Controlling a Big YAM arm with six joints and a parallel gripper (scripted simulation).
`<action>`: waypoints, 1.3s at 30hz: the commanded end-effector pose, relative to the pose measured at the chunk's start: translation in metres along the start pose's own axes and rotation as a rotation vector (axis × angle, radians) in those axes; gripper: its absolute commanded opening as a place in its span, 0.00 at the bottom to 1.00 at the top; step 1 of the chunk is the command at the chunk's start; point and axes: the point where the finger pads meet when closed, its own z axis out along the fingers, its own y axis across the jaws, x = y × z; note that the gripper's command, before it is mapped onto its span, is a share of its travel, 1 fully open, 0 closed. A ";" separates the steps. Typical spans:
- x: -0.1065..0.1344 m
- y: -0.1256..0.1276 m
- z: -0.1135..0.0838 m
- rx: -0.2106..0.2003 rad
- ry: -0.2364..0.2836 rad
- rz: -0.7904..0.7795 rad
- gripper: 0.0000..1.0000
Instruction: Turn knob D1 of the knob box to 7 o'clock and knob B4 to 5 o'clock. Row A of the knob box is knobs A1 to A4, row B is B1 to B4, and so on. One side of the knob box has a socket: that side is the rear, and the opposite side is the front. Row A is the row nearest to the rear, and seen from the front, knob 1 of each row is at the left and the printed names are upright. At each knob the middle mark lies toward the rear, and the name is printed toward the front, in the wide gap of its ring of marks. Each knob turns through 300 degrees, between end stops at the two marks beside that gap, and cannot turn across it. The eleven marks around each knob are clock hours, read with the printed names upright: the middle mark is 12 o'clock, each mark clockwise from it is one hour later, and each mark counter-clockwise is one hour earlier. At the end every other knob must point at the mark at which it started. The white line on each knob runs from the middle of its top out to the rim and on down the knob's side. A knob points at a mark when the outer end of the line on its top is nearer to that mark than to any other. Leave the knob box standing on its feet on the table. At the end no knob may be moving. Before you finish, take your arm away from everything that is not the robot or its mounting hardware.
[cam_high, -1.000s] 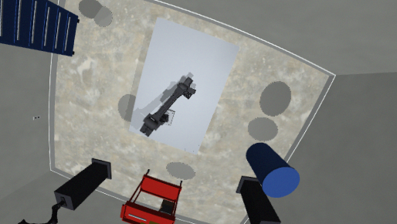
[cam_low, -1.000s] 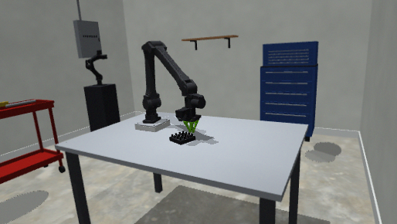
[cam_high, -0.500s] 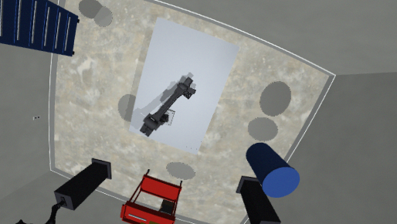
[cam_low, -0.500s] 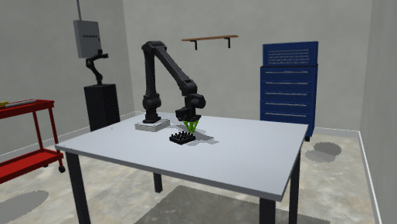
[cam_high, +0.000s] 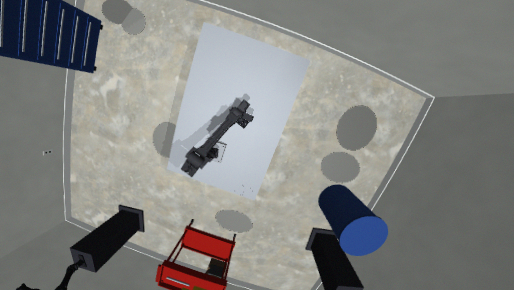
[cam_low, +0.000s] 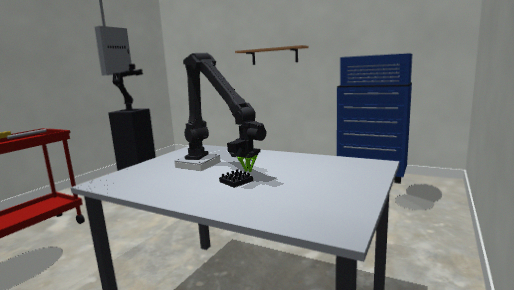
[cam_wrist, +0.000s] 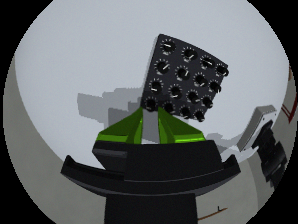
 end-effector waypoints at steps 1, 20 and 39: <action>0.002 0.008 -0.004 -0.018 -0.009 0.004 0.20; 0.002 0.008 -0.004 -0.018 -0.009 0.004 0.20; 0.004 0.009 -0.005 -0.022 -0.010 0.001 0.20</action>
